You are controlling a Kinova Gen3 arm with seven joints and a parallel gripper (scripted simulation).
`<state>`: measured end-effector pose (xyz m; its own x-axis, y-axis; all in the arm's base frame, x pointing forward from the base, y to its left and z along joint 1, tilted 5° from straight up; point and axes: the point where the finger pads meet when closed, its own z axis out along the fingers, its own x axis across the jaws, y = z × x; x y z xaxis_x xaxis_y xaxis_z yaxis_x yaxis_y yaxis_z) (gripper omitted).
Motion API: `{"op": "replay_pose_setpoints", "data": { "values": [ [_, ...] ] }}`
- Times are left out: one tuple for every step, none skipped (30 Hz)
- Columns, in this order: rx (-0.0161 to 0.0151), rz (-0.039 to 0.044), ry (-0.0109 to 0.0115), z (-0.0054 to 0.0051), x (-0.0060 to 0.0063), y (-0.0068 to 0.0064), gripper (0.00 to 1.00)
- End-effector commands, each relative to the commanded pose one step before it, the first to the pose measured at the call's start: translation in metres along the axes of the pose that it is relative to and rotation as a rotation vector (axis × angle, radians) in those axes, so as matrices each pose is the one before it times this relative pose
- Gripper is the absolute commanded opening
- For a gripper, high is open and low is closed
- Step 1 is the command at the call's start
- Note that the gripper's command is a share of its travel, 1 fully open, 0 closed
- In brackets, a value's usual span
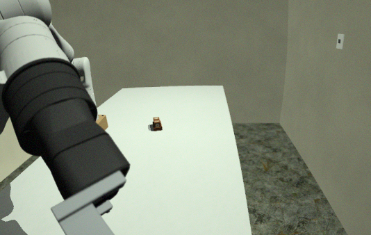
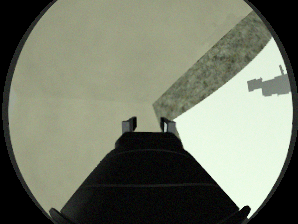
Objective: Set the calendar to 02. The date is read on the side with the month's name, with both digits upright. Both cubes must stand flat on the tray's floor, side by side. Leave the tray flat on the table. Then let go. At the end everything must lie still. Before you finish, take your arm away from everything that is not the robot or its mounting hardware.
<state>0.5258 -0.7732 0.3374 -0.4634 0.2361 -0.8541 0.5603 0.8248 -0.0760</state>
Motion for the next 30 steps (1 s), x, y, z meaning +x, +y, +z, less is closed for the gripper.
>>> {"op": "replay_pose_setpoints", "data": {
  "values": [
    [0.00121,-0.00086,-0.00327,-0.00142,-0.00244,-0.0003,1.0],
    [0.0,0.0,0.0,0.0,0.0,0.0,1.0],
    [0.0,0.0,0.0,0.0,0.0,0.0,1.0],
    [0.0,0.0,0.0,0.0,0.0,0.0,1.0],
    [0.0,0.0,0.0,0.0,0.0,0.0,1.0],
    [0.0,0.0,0.0,0.0,0.0,0.0,1.0],
    [0.0,0.0,0.0,0.0,0.0,0.0,1.0],
    [0.0,0.0,0.0,0.0,0.0,0.0,1.0],
    [0.0,0.0,0.0,0.0,0.0,0.0,1.0],
    [0.0,0.0,0.0,0.0,0.0,0.0,1.0],
    [0.0,0.0,0.0,0.0,0.0,0.0,1.0],
    [0.0,0.0,0.0,0.0,0.0,0.0,1.0],
    [0.0,0.0,0.0,0.0,0.0,0.0,1.0],
    [0.0,0.0,0.0,0.0,0.0,0.0,1.0],
    [0.0,0.0,0.0,0.0,0.0,0.0,1.0],
    [0.0,0.0,0.0,0.0,0.0,0.0,1.0],
    [0.0,0.0,0.0,0.0,0.0,0.0,1.0],
    [-0.00005,-0.00001,0.00002,0.00001,0.0,0.00005,1.0],
    [-0.00036,-0.00005,0.00017,0.00005,0.0,0.00033,1.0],
    [-0.00095,-0.00014,0.00044,0.00013,0.00001,0.00086,1.0],
    [-0.0018,-0.00027,0.00083,0.00025,0.00002,0.00163,1.0],
    [-0.00286,-0.00044,0.00133,0.00039,0.00003,0.0026,1.0],
    [-0.00413,-0.00064,0.00192,0.00056,0.00006,0.00375,1.0],
    [-0.00555,-0.00087,0.00261,0.00075,0.00009,0.00506,1.0],
    [-0.00711,-0.00115,0.00339,0.00096,0.00014,0.0065,1.0],
    [-0.00877,-0.00146,0.00425,0.00118,0.00021,0.00804,1.0],
    [-0.0105,-0.00181,0.00519,0.00141,0.00031,0.00967,1.0],
    [-0.01227,-0.0022,0.00621,0.00164,0.00043,0.01136,1.0],
    [-0.01404,-0.00264,0.0073,0.00187,0.0006,0.01309,1.0],
    [-0.01579,-0.00312,0.00847,0.0021,0.00081,0.01483,1.0]
  ]
}}
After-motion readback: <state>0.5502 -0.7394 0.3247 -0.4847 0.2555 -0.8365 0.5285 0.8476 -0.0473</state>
